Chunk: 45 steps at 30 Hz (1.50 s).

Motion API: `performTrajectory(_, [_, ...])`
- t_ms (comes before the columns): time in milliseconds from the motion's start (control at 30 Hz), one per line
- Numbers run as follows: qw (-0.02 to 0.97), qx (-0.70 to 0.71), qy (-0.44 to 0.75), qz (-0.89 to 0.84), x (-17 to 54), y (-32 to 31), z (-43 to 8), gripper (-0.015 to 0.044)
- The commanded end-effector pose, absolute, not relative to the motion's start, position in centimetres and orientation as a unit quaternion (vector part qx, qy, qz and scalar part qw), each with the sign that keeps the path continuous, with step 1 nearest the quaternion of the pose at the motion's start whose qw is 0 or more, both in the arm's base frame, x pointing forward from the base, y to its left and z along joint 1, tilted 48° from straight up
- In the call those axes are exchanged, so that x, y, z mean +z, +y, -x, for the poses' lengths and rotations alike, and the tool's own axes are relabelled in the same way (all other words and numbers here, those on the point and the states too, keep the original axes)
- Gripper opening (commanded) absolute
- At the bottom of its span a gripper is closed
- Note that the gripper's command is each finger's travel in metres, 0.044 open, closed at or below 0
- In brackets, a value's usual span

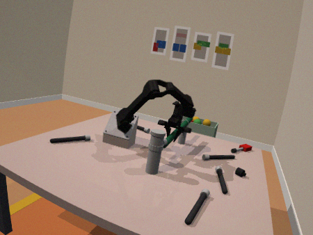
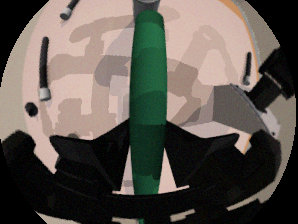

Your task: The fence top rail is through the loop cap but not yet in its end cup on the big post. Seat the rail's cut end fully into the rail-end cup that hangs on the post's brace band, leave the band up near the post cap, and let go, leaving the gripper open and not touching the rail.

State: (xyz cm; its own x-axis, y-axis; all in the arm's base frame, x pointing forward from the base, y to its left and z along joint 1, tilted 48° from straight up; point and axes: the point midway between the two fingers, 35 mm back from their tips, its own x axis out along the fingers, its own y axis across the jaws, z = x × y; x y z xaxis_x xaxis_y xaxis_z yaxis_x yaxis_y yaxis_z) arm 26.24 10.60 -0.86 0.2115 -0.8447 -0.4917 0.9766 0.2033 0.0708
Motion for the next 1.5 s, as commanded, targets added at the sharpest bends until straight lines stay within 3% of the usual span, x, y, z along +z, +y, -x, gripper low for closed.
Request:
performTrajectory(0, [0.767, -0.598, 0.153, -0.171, 1.1, 11.2, -26.3, 0.0])
performTrajectory(1467, [0.764, -0.602, 0.158, -0.173, 1.7, 11.5, -26.5, 0.0])
